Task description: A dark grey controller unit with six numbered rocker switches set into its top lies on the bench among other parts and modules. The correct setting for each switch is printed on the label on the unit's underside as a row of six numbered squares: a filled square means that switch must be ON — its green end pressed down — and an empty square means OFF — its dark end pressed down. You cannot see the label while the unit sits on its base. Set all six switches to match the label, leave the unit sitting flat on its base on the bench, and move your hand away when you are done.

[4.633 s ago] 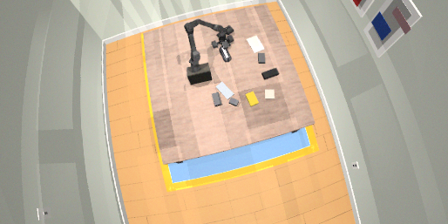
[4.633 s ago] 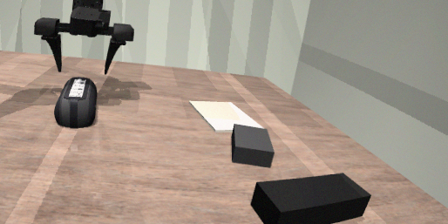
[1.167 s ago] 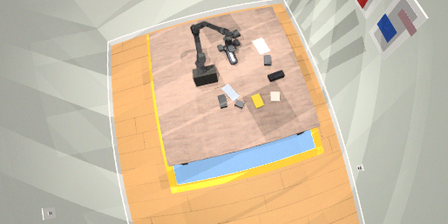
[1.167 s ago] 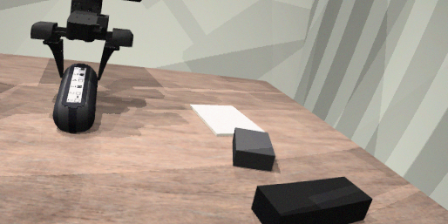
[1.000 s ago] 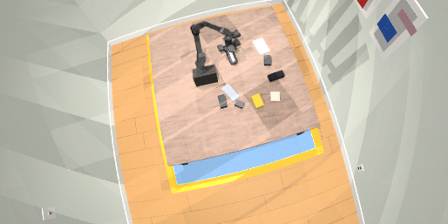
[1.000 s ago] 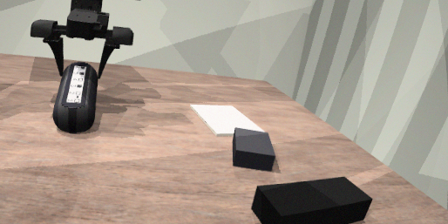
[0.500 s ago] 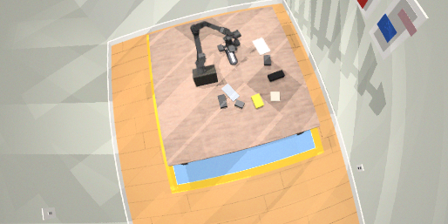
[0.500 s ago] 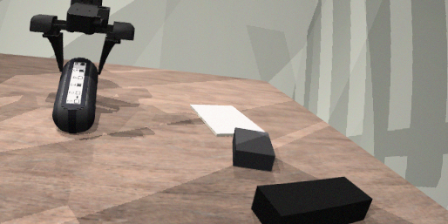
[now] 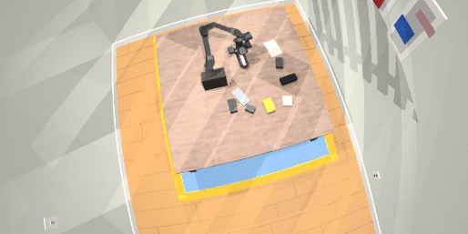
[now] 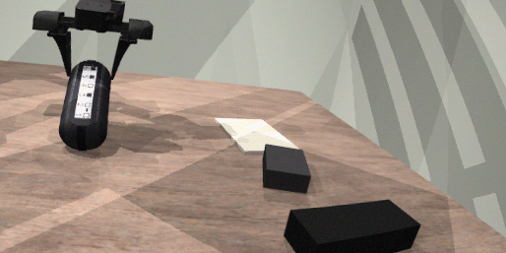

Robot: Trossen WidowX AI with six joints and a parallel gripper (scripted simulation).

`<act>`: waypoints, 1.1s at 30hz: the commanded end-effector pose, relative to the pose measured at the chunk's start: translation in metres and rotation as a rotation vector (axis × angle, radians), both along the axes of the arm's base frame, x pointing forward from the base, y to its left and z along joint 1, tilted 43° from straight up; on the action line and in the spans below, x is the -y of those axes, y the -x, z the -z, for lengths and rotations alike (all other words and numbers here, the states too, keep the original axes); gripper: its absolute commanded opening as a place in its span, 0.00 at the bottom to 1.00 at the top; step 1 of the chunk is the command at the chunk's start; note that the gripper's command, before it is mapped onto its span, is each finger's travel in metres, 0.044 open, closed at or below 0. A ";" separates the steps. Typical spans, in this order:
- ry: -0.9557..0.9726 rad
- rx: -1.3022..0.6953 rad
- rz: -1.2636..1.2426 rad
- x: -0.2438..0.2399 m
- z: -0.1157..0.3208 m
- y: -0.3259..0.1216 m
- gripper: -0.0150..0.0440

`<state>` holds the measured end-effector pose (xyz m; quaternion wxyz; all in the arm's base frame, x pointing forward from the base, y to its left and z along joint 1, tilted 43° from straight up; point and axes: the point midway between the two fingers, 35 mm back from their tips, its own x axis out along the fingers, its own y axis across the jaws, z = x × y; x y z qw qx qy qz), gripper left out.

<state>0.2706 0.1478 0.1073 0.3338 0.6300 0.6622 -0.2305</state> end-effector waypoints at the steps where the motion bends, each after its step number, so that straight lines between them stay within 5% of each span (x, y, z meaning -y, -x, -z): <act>1: 0.004 0.005 0.004 0.005 0.000 -0.002 0.82; 33: 0.006 0.005 0.004 0.031 0.001 -0.005 0.82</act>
